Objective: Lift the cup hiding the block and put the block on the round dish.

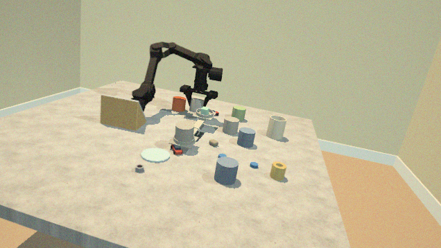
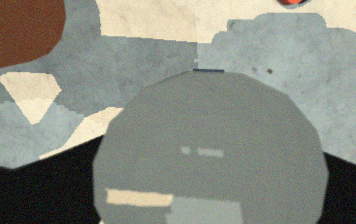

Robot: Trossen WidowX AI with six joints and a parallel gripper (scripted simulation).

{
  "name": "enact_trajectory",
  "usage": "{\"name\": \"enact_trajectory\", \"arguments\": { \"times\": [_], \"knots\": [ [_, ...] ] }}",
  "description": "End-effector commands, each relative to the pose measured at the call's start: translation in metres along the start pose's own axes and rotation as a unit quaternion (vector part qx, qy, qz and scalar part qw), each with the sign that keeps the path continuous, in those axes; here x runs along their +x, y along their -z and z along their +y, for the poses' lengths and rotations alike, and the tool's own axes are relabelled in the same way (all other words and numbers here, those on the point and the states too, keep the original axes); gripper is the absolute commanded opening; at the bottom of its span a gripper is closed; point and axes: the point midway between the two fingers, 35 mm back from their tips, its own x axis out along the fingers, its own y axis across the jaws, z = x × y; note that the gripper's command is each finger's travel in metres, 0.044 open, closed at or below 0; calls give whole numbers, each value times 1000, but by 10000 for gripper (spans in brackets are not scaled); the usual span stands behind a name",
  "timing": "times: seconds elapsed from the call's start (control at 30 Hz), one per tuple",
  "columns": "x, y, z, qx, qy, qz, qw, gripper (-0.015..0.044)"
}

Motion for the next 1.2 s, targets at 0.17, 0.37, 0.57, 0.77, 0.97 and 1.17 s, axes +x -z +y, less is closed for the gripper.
{"name": "enact_trajectory", "arguments": {
  "times": [0.17,0.37,0.57,0.77,0.97,1.17],
  "knots": [
    [14,-1,2,2,1,-3,1000,0],
    [23,-1,1,2,1,-3,1000,0],
    [33,-1,2,2,1,-3,1000,0],
    [27,-2,1,-1,0,-5,1000,157],
    [27,-2,1,-1,0,-5,1000,315],
    [7,-1,0,0,1,-2,1000,440]
  ]
}}
